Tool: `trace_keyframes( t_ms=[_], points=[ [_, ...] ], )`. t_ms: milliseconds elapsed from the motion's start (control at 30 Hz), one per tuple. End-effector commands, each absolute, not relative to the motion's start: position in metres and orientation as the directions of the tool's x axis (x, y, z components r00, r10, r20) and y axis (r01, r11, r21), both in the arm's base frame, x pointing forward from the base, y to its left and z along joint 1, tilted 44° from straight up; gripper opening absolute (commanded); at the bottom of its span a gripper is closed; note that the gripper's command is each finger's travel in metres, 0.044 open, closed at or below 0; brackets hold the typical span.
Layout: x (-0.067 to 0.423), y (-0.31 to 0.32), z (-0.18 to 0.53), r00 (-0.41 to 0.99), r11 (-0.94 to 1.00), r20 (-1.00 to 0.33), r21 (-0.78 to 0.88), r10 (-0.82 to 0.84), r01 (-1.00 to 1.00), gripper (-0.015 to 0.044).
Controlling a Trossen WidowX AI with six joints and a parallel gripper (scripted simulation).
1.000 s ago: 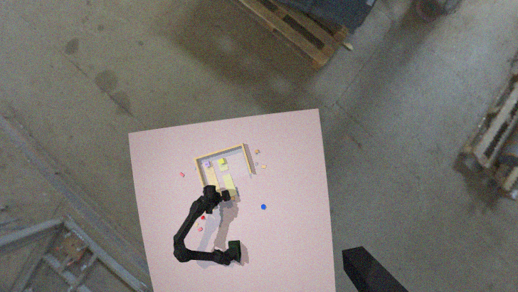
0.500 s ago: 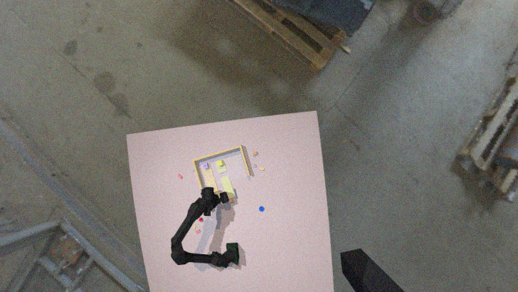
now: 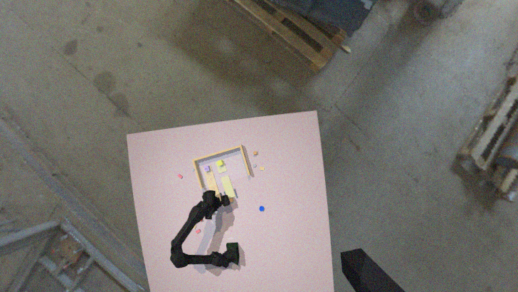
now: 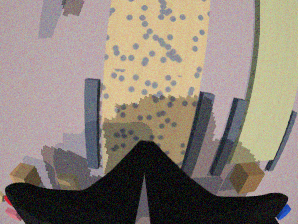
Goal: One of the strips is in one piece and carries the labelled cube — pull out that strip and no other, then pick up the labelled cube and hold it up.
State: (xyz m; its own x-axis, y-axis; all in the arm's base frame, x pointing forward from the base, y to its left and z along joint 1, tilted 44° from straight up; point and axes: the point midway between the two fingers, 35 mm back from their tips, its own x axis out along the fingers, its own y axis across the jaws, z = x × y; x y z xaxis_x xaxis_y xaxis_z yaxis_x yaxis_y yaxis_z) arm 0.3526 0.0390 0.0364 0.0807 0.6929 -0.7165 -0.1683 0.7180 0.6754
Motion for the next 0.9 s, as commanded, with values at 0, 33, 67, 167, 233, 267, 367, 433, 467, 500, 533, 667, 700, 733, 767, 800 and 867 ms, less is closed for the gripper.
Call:
trace_keyframes(
  t_ms=[0,33,67,167,233,267,367,433,467,500,533,667,700,733,767,800,867],
  points=[
    [0.342,0.041,0.032,0.067,0.714,-0.715,0.679,0.696,-0.168,0.0000],
    [0.341,0.041,0.032,0.067,0.714,-0.715,0.679,0.696,-0.168,0.0000],
    [0.339,0.041,0.031,0.067,0.714,-0.715,0.679,0.696,-0.168,0.0000],
    [0.335,0.041,0.030,0.067,0.714,-0.715,0.679,0.696,-0.168,0.0000],
    [0.331,0.041,0.030,0.067,0.714,-0.715,0.679,0.696,-0.168,0.0000],
    [0.330,0.041,0.030,0.067,0.714,-0.715,0.679,0.696,-0.168,0.0000],
    [0.325,0.041,0.029,0.066,0.714,-0.715,0.679,0.696,-0.167,0.0000],
    [0.322,0.041,0.028,0.066,0.714,-0.715,0.680,0.696,-0.167,0.0000],
    [0.321,0.040,0.028,0.066,0.714,-0.715,0.680,0.696,-0.167,0.0000],
    [0.319,0.040,0.028,0.066,0.714,-0.715,0.680,0.696,-0.167,0.0000],
    [0.318,0.040,0.027,0.066,0.714,-0.715,0.680,0.696,-0.167,0.0000],
    [0.312,0.040,0.026,0.066,0.714,-0.715,0.680,0.696,-0.167,0.0000],
    [0.311,0.040,0.026,0.066,0.714,-0.715,0.680,0.696,-0.167,0.0000],
    [0.309,0.040,0.026,0.066,0.714,-0.715,0.680,0.696,-0.167,0.0000],
    [0.308,0.040,0.025,0.066,0.714,-0.715,0.680,0.696,-0.167,0.0000],
    [0.306,0.040,0.025,0.066,0.714,-0.715,0.680,0.696,-0.167,0.0000],
    [0.303,0.040,0.024,0.066,0.714,-0.715,0.680,0.696,-0.167,0.0000]
  ],
)
